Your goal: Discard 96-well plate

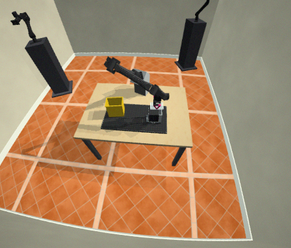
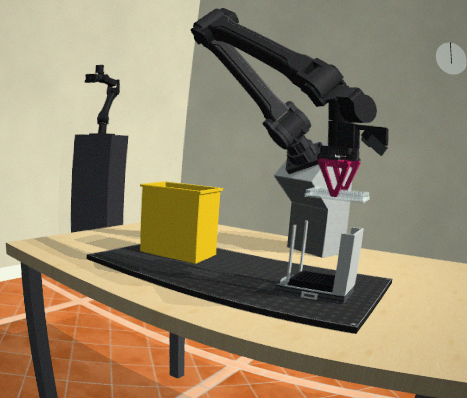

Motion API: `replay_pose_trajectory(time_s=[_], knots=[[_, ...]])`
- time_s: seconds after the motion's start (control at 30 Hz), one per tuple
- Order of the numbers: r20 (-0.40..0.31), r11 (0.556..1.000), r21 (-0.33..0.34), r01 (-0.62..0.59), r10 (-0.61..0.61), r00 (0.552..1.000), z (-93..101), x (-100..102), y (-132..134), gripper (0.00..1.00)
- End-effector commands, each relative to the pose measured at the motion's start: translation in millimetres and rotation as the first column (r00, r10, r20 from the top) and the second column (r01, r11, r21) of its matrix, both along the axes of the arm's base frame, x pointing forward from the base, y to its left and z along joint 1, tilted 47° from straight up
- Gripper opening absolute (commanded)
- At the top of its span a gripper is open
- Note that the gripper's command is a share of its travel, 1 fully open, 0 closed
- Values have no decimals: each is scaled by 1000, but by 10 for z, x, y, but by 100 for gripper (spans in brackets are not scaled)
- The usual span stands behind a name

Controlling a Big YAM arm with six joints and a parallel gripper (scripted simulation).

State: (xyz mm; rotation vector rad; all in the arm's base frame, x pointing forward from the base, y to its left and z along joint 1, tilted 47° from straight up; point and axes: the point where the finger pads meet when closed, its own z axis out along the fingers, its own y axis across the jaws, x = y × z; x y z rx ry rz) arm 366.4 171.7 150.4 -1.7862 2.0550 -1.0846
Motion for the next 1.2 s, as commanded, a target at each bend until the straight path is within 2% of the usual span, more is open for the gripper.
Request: replay_pose_trajectory(time_s=[0.0,0.37,0.4,0.6,0.87,0.93,1.17], knots=[[48,1000,9,9,-9,999,249,39,19,0],[48,1000,9,9,-9,999,249,39,19,0],[52,998,25,55,-56,997,223,-19,-135,0],[121,970,164,181,-202,972,255,-88,-298,0],[178,880,351,321,-399,900,304,-181,-524,0],[178,880,351,321,-399,900,304,-181,-524,0],[188,759,505,411,-561,806,342,-274,-730,0]])
